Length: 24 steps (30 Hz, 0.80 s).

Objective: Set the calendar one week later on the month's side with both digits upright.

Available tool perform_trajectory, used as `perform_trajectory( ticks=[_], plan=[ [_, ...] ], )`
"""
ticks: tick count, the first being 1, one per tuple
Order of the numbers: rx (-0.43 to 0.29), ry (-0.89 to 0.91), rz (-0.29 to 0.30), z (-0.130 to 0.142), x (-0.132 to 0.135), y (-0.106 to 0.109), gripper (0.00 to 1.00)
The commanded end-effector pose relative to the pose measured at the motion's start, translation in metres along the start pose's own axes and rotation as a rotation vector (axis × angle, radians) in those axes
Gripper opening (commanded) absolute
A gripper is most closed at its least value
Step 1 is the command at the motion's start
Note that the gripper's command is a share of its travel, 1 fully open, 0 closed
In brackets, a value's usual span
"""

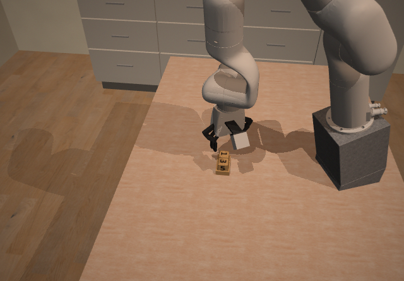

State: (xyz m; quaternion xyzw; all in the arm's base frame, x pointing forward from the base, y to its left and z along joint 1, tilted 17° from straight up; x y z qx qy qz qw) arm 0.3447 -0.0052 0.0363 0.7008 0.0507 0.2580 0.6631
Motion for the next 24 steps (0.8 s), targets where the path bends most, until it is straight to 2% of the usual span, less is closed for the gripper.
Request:
perform_trajectory(
  ticks=[1, 24],
  plan=[
    [0.003, -0.001, -0.002, 0.002, 0.018, 0.001, 1.0],
    [0.002, -0.001, -0.002, 0.004, 0.047, 0.003, 1.0]
  ],
)
Point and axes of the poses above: the point where the finger pads meet when closed, its own y axis back along the fingers, its own x axis across the jaws, z = x × y, the point moved 9 cm from there along y, back along the fingers, and after that the axes turned 6 degrees about -y, right-handed, at the moved point
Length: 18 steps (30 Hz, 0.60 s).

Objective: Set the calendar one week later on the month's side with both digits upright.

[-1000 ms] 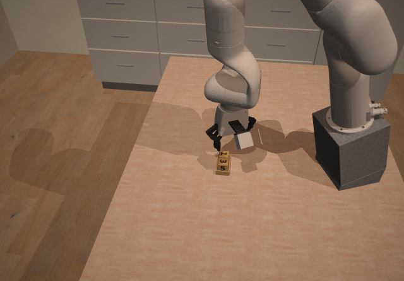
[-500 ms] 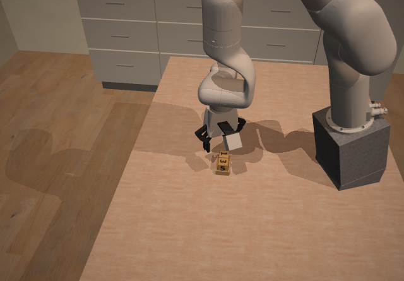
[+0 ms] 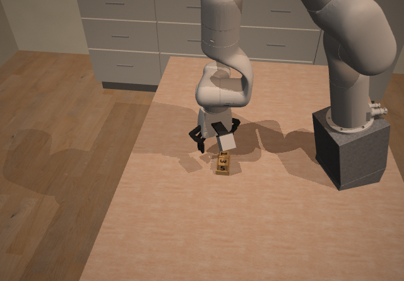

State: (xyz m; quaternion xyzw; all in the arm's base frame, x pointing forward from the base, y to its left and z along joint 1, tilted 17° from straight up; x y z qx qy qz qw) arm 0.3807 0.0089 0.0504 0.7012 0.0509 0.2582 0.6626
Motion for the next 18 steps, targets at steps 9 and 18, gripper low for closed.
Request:
perform_trajectory(
  ticks=[9, 18],
  plan=[
    [0.001, -0.001, -0.003, 0.0015, 0.0127, 0.0012, 1.0],
    [0.001, -0.001, -0.003, 0.0015, 0.0127, 0.0012, 1.0]
  ],
)
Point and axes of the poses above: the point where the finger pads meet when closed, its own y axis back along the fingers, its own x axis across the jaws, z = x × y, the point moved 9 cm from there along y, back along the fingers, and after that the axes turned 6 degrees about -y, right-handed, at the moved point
